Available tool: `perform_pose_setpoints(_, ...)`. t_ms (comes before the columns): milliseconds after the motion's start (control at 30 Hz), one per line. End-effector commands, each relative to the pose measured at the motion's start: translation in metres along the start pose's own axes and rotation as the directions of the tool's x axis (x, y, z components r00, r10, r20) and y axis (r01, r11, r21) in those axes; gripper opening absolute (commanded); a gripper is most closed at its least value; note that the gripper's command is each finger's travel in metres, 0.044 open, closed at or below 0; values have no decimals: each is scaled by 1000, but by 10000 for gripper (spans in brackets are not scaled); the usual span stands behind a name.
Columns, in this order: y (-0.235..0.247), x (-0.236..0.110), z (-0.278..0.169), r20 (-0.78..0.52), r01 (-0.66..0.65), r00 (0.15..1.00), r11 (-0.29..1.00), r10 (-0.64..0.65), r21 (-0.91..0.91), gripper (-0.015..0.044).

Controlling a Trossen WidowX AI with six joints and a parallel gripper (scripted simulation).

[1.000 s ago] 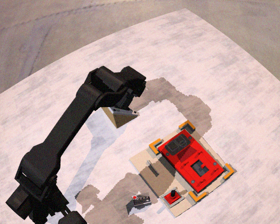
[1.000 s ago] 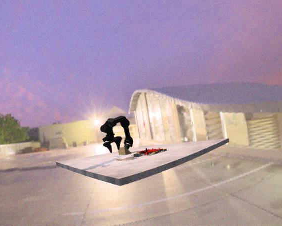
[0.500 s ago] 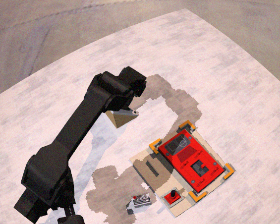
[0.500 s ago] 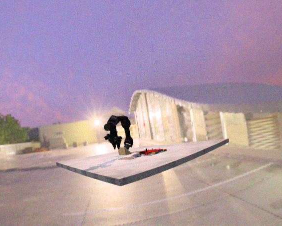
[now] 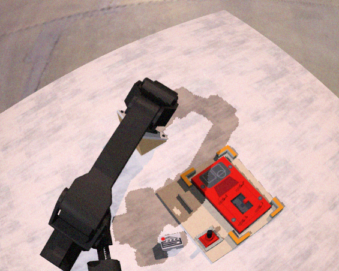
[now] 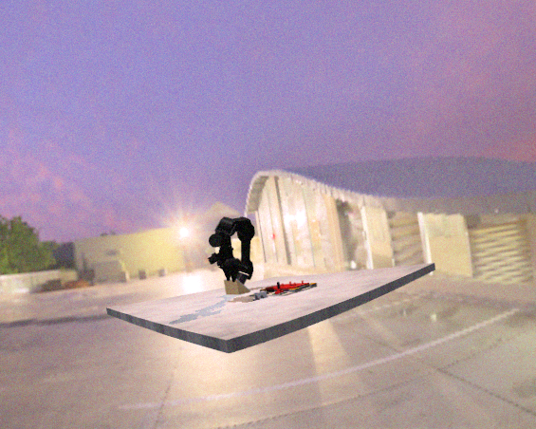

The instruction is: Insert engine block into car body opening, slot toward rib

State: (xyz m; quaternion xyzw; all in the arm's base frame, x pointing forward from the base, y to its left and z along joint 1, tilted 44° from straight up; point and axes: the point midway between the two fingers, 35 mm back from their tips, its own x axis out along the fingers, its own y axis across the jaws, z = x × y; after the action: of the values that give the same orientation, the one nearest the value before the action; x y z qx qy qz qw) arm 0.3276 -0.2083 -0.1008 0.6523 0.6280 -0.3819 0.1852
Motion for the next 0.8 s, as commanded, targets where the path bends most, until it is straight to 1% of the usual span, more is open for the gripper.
perform_pose_setpoints(0,1,-5,-67,8,-8,1000,1000,8,-18,440)
perform_pose_setpoints(133,-12,0,-116,1,-5,1000,1000,5,-19,440)
perform_pose_setpoints(200,-17,2,-129,-1,-3,1000,1000,3,-20,440)
perform_pose_setpoints(400,-17,4,-130,-1,-3,1000,1000,3,-20,440)
perform_pose_setpoints(567,-22,43,-130,-2,-3,1000,1000,3,-20,440)
perform_pose_setpoints(767,-22,50,-130,-3,-3,1000,1000,3,-20,440)
